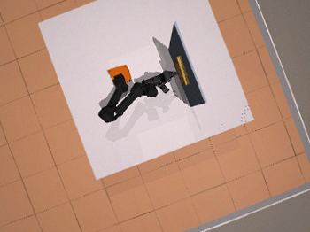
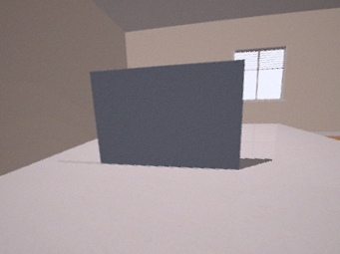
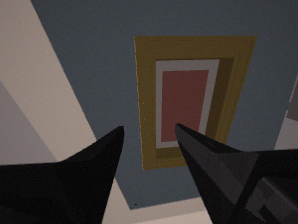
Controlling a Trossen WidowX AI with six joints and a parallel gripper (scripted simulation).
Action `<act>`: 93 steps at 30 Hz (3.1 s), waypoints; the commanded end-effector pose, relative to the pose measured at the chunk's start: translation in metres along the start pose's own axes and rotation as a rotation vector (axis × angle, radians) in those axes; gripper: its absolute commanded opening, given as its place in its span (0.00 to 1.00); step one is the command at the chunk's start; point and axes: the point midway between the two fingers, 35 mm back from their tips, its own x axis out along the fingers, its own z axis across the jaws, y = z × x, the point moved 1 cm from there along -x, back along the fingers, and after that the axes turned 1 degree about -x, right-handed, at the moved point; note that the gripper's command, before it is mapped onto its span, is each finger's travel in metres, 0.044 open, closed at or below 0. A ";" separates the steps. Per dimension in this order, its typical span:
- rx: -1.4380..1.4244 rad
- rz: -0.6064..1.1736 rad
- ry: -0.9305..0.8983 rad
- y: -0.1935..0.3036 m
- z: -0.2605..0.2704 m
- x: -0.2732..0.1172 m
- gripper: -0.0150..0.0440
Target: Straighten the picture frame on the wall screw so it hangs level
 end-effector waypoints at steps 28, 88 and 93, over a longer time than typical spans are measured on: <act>-0.004 -0.001 -0.008 -0.001 0.002 0.038 0.69; -0.004 -0.001 -0.008 -0.001 0.003 0.041 0.34; -0.004 -0.001 -0.008 -0.001 0.003 0.041 0.25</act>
